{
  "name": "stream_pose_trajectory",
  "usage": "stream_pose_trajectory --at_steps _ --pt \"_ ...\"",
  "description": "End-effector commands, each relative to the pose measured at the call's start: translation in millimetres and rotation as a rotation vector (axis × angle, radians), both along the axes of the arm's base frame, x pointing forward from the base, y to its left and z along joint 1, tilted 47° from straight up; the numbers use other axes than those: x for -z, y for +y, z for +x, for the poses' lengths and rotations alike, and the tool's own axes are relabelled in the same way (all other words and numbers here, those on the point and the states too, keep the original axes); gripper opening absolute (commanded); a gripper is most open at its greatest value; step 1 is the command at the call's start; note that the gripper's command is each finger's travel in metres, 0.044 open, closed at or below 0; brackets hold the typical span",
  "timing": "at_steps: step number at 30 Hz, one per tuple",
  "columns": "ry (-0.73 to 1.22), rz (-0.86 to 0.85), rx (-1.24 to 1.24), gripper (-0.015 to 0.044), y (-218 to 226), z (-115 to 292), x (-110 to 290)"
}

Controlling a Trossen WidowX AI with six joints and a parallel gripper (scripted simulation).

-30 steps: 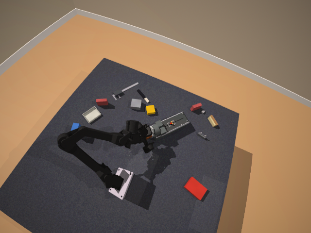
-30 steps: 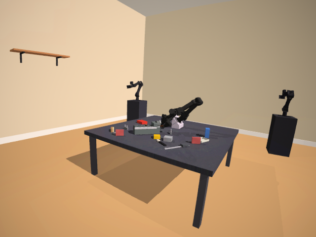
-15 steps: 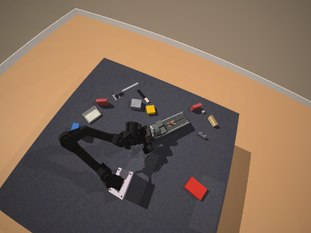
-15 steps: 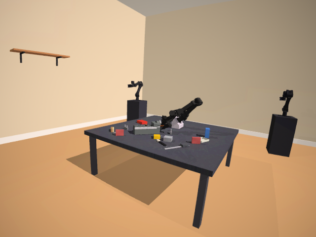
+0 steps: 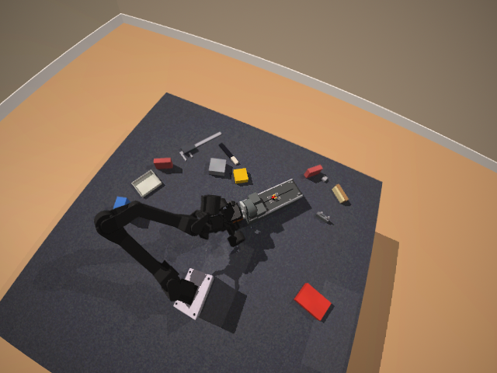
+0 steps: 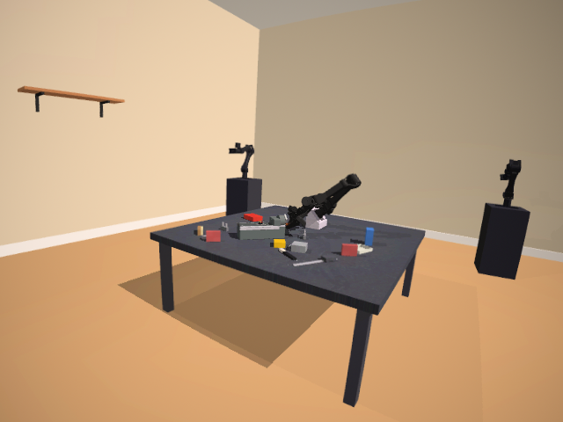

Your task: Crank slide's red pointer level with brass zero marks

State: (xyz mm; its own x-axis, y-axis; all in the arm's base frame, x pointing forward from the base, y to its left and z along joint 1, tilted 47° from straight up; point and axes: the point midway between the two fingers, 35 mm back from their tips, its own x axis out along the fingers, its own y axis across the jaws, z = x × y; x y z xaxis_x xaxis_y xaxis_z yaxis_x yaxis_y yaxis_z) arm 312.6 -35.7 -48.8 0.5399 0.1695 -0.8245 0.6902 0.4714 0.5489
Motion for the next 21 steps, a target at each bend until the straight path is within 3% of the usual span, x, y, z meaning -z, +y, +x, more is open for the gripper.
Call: stream_pose_trajectory --at_steps 1,21 --pt "0.000 -0.001 0.005 0.0000 -0.6 0.1 0.0" --pt "-0.001 0.000 0.005 0.0000 13.3 11.8 -3.3"
